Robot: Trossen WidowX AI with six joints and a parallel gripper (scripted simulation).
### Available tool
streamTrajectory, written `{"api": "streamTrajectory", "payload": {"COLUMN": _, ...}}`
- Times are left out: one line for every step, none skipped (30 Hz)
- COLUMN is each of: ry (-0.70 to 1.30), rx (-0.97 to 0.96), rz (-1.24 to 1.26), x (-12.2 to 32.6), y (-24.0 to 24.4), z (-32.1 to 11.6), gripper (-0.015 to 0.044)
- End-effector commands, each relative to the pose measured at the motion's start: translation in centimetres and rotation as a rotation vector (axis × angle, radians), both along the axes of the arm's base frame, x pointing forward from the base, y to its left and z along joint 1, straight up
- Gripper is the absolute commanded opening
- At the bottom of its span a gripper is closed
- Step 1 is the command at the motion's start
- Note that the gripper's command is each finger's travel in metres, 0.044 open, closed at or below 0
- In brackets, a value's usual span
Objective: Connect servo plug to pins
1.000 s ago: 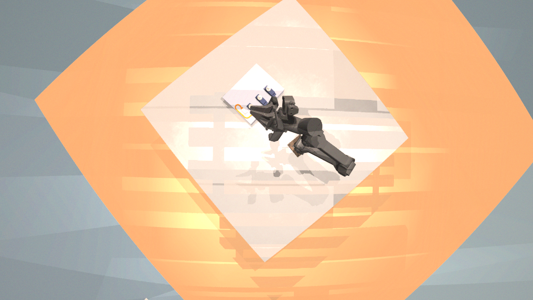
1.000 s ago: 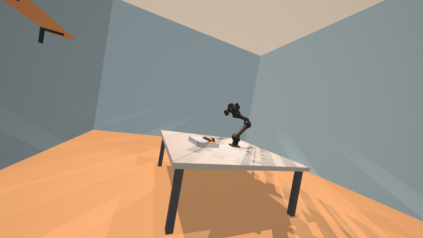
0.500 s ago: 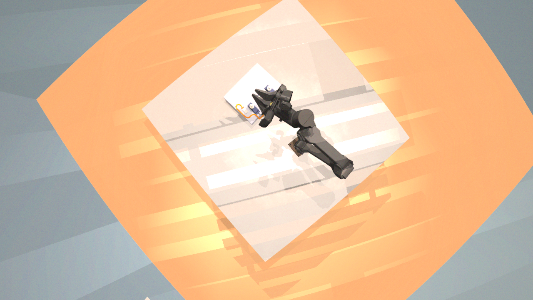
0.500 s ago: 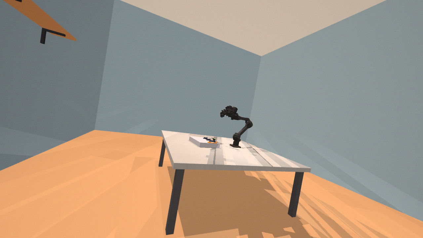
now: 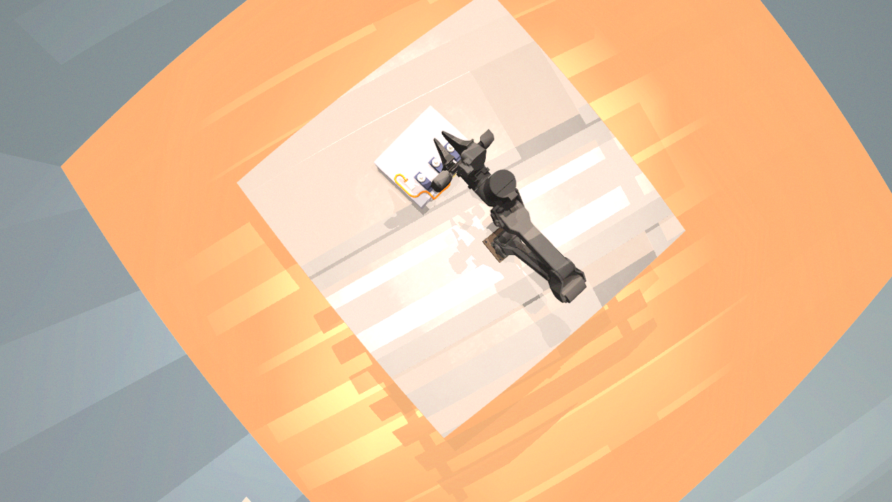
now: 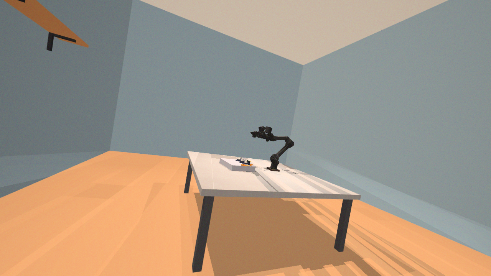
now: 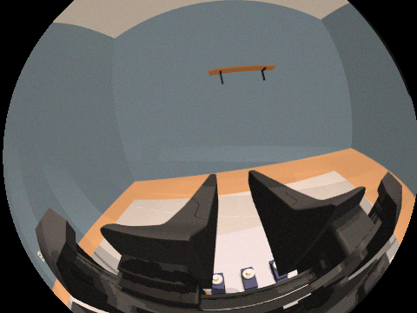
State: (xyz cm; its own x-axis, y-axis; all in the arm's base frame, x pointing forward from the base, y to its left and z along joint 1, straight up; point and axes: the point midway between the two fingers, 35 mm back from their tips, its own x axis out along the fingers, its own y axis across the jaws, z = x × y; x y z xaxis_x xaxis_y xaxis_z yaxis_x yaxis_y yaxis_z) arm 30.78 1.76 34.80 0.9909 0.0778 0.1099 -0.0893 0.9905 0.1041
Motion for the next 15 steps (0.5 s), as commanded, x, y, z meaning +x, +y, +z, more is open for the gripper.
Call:
{"api": "streamTrajectory", "payload": {"ry": 0.039, "rx": -0.111, "rz": -0.079, "x": 0.7, "y": -1.5, "z": -1.6, "gripper": 0.0115}}
{"api": "streamTrajectory", "payload": {"ry": 0.052, "rx": -0.137, "rz": -0.078, "x": 0.9, "y": -1.5, "z": -1.7, "gripper": 0.0115}}
{"api": "streamTrajectory", "payload": {"ry": 0.066, "rx": -0.165, "rz": -0.076, "x": 1.2, "y": -1.4, "z": -1.8, "gripper": 0.0115}}
{"api": "streamTrajectory", "payload": {"ry": 0.079, "rx": -0.194, "rz": -0.073, "x": 1.4, "y": -1.3, "z": -2.0, "gripper": 0.0115}}
{"api": "streamTrajectory", "payload": {"ry": 0.093, "rx": -0.223, "rz": -0.070, "x": 1.7, "y": -1.2, "z": -2.1, "gripper": 0.0115}}
{"api": "streamTrajectory", "payload": {"ry": 0.106, "rx": -0.252, "rz": -0.067, "x": 1.9, "y": -1.1, "z": -2.3, "gripper": 0.0115}}
{"api": "streamTrajectory", "payload": {"ry": 0.120, "rx": -0.281, "rz": -0.063, "x": 2.2, "y": -1.0, "z": -2.4, "gripper": 0.0115}}
{"api": "streamTrajectory", "payload": {"ry": 0.133, "rx": -0.310, "rz": -0.059, "x": 2.4, "y": -0.9, "z": -2.6, "gripper": 0.0115}}
{"api": "streamTrajectory", "payload": {"ry": 0.146, "rx": -0.340, "rz": -0.054, "x": 2.7, "y": -0.7, "z": -2.7, "gripper": 0.0115}}
{"api": "streamTrajectory", "payload": {"ry": 0.159, "rx": -0.369, "rz": -0.049, "x": 2.9, "y": -0.6, "z": -2.9, "gripper": 0.0115}}
{"api": "streamTrajectory", "payload": {"ry": 0.172, "rx": -0.398, "rz": -0.044, "x": 3.1, "y": -0.5, "z": -3.0, "gripper": 0.0115}}
{"api": "streamTrajectory", "payload": {"ry": 0.184, "rx": -0.427, "rz": -0.038, "x": 3.3, "y": -0.4, "z": -3.2, "gripper": 0.0115}}
{"api": "streamTrajectory", "payload": {"ry": 0.197, "rx": -0.457, "rz": -0.032, "x": 3.6, "y": -0.3, "z": -3.4, "gripper": 0.0115}}
{"api": "streamTrajectory", "payload": {"ry": 0.209, "rx": -0.486, "rz": -0.025, "x": 3.8, "y": -0.2, "z": -3.5, "gripper": 0.0115}}
{"api": "streamTrajectory", "payload": {"ry": 0.221, "rx": -0.516, "rz": -0.018, "x": 4.0, "y": -0.1, "z": -3.7, "gripper": 0.0115}}
